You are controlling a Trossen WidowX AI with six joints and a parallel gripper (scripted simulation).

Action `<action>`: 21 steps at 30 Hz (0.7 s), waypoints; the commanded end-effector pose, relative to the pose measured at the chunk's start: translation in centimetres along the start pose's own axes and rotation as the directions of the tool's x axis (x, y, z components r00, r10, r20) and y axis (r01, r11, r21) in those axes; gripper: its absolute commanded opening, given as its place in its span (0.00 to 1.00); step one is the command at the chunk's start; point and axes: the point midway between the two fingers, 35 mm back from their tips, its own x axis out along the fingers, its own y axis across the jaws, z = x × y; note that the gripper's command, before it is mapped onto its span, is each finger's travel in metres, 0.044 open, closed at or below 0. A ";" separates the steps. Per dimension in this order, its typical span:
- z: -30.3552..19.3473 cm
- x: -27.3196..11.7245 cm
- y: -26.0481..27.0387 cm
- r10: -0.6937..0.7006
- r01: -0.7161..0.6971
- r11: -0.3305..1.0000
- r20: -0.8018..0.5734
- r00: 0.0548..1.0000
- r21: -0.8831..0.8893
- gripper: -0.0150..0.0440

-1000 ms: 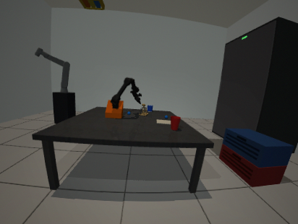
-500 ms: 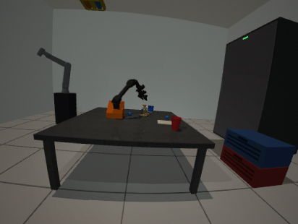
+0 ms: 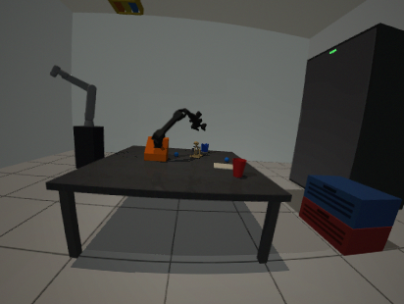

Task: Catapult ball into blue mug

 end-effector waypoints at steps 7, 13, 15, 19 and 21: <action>0.1 0.3 0.2 0.010 -0.010 1.000 0.005 1.000 -0.021 1.00; 0.1 0.3 0.2 0.010 -0.010 1.000 0.005 1.000 -0.021 1.00; 0.1 0.3 0.2 0.010 -0.010 1.000 0.005 1.000 -0.021 1.00; 0.2 0.2 0.2 0.010 -0.010 1.000 0.005 1.000 -0.021 1.00; 0.1 0.3 0.1 0.006 -0.006 1.000 0.003 1.000 -0.016 1.00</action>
